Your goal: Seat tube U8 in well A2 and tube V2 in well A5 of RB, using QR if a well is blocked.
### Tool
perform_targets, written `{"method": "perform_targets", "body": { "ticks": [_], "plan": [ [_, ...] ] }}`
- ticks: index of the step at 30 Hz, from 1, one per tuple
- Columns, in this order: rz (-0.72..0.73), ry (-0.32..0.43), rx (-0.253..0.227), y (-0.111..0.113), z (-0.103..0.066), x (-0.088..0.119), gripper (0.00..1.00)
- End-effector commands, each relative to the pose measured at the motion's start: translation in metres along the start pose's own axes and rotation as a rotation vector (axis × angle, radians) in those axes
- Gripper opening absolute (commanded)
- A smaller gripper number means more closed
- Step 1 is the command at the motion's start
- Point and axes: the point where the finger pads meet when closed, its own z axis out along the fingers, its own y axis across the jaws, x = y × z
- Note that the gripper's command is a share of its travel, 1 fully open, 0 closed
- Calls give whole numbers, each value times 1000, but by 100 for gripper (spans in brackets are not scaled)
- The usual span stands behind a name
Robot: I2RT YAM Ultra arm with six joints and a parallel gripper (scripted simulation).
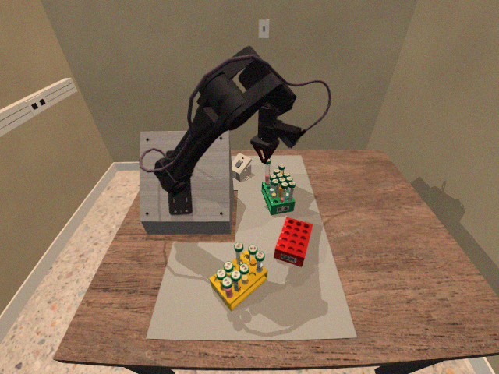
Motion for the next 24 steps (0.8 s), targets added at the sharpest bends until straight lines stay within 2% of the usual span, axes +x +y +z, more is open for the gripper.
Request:
{"method": "perform_targets", "body": {
  "ticks": [1,6,15,21,24],
  "plan": [
    [-7,-21,-7,2,1,-4,0],
    [-31,-22,13,-1,8,2,0],
    [-27,-25,5,-1,9,0,0],
    [-27,-19,16,-2,16,1,0],
    [-24,-24,5,-1,14,-1,0]
  ]
}}
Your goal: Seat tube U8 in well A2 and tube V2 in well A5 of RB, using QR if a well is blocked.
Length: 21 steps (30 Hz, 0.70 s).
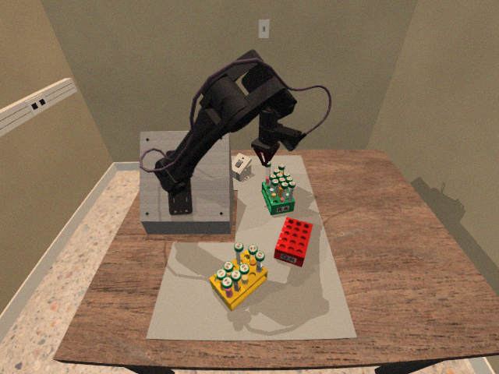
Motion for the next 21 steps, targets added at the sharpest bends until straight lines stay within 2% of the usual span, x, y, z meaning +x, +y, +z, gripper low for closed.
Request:
{"method": "perform_targets", "body": {
  "ticks": [1,21],
  "plan": [
    [-23,-25,5,-2,3,0,0],
    [-31,-24,15,-2,15,2,0]
  ]
}}
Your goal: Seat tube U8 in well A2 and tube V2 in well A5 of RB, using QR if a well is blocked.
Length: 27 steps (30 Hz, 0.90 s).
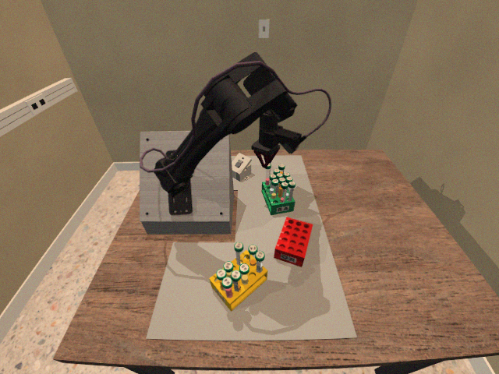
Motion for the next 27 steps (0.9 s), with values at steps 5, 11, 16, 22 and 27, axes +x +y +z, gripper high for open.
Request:
{"method": "perform_targets", "body": {
  "ticks": [5,11,16,22,27],
  "plan": [
    [-20,-28,3,-2,4,0,0],
    [-30,-25,15,-2,11,3,0],
    [-26,-21,18,-3,15,2,0],
    [-32,-31,7,-1,12,3,0],
    [-28,-22,18,-3,19,3,0]
  ]
}}
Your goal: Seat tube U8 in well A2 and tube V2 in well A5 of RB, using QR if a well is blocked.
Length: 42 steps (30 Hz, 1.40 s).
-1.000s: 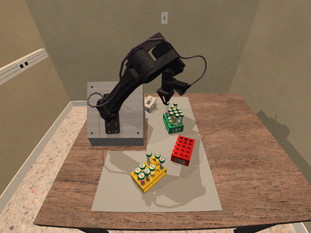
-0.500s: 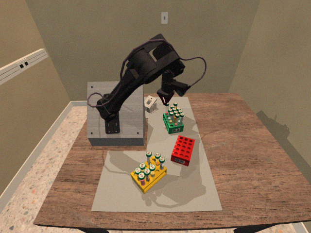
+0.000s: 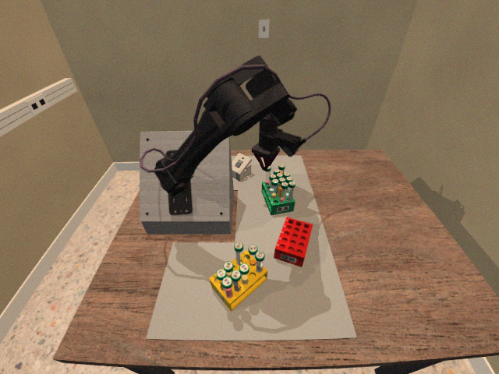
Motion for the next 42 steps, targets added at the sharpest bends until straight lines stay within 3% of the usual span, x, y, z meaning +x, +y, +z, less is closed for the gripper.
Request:
{"method": "perform_targets", "body": {
  "ticks": [1,5,12,13,22,23,40,42],
  "plan": [
    [-26,-21,18,-3,9,3,0],
    [-5,-20,-6,2,0,-3,0],
    [-5,-20,-6,2,0,-3,0],
    [-5,-20,-6,2,0,-3,24],
    [-5,-20,-6,2,0,-3,24],
    [-5,-20,-6,2,0,-3,30],
    [-5,-20,-6,2,0,-3,30],
    [11,-38,-29,6,-16,-10,30]
  ]
}}
